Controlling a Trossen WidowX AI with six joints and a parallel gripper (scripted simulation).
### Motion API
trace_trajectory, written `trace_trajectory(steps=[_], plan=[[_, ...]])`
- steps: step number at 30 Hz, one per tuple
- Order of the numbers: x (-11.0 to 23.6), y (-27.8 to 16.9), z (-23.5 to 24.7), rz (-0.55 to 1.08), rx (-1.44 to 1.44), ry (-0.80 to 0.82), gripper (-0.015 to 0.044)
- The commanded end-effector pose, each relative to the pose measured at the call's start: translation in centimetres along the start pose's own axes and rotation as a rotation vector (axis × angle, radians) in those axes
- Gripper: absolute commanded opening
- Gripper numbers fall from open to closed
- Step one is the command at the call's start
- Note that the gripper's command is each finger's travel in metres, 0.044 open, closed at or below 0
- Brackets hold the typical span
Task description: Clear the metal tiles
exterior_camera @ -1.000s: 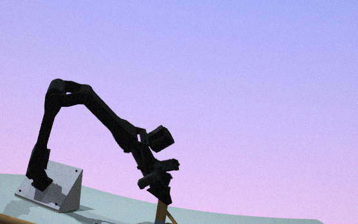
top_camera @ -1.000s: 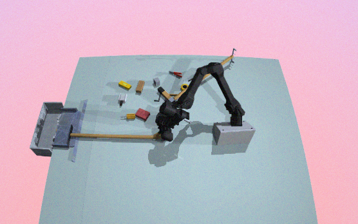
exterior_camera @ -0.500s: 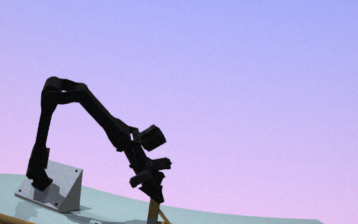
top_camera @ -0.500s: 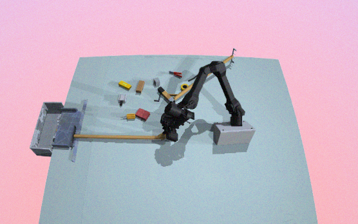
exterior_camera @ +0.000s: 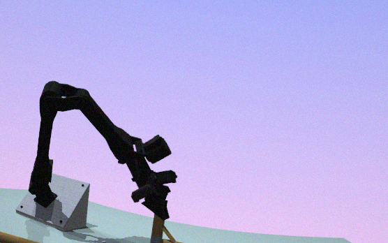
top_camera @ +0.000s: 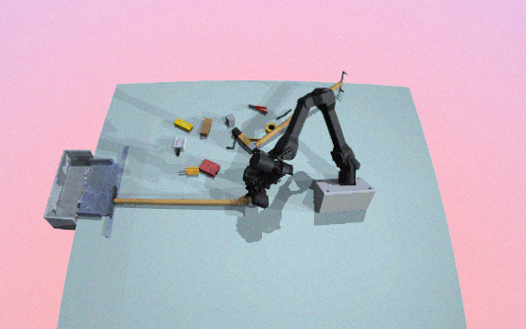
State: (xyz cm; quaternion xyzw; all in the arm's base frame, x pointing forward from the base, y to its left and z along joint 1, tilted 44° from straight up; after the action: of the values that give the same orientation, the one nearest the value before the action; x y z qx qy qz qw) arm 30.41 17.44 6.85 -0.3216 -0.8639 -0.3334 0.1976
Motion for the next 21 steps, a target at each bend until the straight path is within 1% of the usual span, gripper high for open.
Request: trace_trajectory(steps=[1, 21], plan=[[0.7, -0.4, 0.0, -0.015, -0.009, 0.000, 0.0000], [2.2, -3.3, -0.5, -0.019, -0.008, -0.002, 0.0000]])
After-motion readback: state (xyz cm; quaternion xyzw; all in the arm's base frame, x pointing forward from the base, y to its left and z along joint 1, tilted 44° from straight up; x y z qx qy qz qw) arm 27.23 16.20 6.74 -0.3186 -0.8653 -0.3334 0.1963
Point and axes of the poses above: the point midway between the two fingers, 35 mm back from their tips, its own x axis back along the fingers, its own z axis across the jaws, y = z × x, the point moved 8 cm from there along x, back along the fingers, and after that the axes turned 3 degrees about x, right-handed, at the moved point
